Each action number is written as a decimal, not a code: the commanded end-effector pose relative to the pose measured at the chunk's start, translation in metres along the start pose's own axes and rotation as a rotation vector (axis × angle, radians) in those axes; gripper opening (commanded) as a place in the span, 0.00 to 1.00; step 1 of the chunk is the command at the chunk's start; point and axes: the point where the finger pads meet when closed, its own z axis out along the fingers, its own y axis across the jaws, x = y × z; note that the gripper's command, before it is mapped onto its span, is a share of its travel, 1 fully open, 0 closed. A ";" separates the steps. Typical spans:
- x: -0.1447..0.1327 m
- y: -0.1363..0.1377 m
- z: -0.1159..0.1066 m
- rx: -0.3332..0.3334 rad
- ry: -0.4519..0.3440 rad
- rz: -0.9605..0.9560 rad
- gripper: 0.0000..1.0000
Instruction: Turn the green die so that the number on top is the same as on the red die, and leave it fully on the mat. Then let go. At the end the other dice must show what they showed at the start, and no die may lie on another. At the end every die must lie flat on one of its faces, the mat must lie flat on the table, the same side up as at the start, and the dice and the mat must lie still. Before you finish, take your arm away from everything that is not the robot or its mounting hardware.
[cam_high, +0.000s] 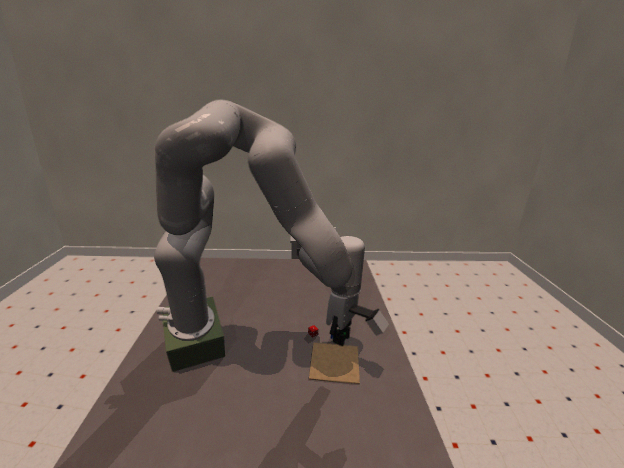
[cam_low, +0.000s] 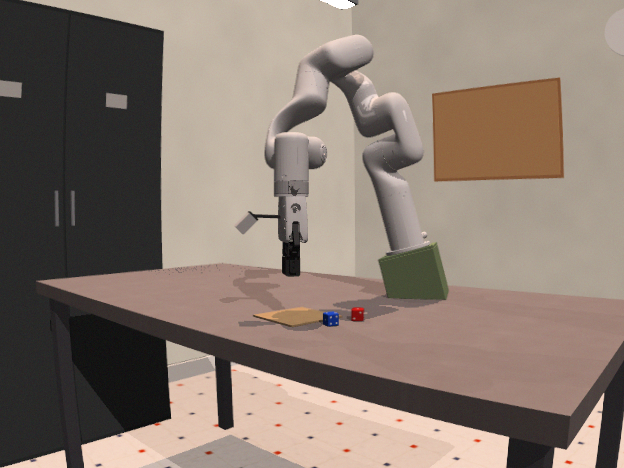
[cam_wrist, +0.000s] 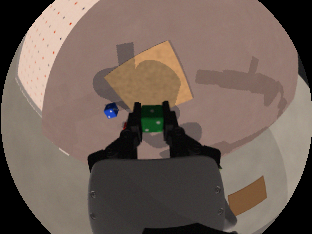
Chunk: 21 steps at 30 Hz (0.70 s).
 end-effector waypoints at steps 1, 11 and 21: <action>0.002 0.000 -0.002 -0.002 0.069 0.003 0.21; -0.002 -0.001 -0.001 0.002 0.253 0.002 0.21; -0.005 0.000 0.000 -0.003 0.416 0.002 0.21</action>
